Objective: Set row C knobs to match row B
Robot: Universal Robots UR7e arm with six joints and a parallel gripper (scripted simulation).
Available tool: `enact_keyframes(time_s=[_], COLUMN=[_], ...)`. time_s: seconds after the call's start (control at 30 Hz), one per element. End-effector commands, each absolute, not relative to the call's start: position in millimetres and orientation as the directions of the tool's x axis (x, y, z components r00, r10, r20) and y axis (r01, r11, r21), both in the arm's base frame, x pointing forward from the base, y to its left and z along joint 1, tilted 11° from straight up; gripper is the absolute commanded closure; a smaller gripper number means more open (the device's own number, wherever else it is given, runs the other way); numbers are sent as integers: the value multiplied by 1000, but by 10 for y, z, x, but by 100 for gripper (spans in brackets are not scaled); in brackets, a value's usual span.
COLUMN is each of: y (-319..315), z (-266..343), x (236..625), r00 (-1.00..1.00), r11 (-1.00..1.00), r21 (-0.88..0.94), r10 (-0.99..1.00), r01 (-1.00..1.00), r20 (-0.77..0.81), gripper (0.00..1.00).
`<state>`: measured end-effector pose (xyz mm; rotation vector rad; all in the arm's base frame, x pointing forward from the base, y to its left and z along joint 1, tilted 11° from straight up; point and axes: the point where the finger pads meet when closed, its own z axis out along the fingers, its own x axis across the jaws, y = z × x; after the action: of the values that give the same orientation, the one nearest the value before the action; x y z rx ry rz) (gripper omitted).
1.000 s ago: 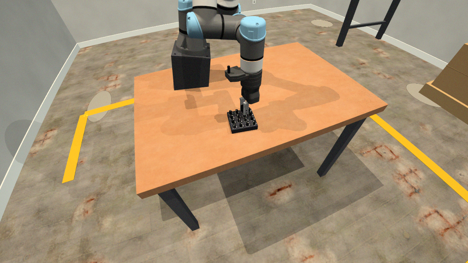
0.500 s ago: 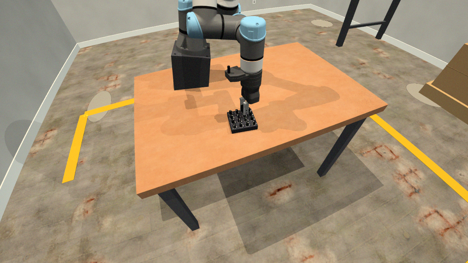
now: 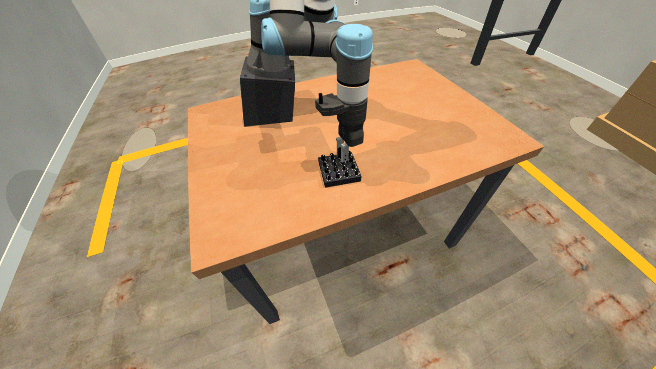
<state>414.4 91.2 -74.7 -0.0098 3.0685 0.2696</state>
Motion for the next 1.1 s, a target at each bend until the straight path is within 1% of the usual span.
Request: enact_keyframes(time_s=[0.0,1.07], y=[918,931], z=[-778,-856], x=[4149,4154], r00=[-998,-998], r11=[985,985], r21=[174,174], r10=[-1,-1], r01=[-12,-12], r20=[-63,-63], gripper=[54,54])
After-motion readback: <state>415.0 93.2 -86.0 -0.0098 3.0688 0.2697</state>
